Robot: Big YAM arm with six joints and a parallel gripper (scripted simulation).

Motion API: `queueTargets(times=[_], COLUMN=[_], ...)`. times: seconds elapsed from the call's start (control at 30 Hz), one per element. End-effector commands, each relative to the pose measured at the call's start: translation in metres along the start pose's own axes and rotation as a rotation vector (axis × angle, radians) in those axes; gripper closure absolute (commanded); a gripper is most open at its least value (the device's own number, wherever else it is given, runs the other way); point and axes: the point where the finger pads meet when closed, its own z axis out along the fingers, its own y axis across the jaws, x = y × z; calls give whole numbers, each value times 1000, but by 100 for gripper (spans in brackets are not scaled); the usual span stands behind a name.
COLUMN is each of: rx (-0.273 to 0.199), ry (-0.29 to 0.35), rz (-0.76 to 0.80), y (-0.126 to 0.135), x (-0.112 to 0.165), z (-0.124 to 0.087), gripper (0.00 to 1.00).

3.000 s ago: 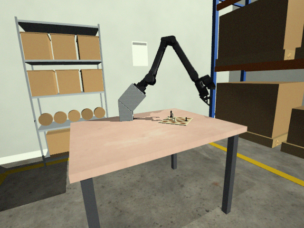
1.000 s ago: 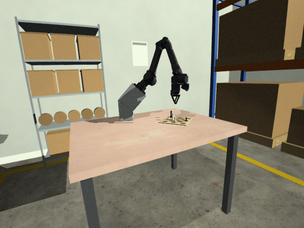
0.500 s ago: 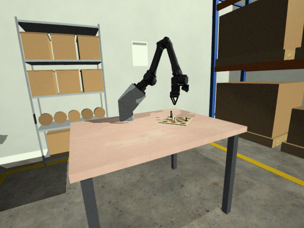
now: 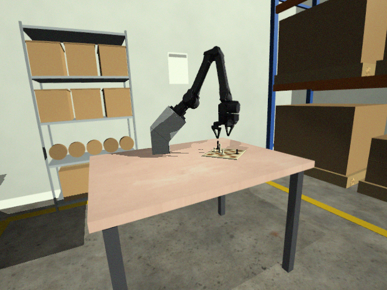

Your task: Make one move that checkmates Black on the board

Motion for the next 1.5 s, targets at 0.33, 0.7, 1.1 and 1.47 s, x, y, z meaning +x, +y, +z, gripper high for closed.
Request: queueTargets(times=[0.33,0.7,1.1,1.47], rx=[-7,0,1,1], ry=[-37,-29,-27,-27], rz=[692,727,728,728], y=[7,5,5,5], x=[1,3,4,4], z=[15,17,17,17], gripper=[0,64,64,64])
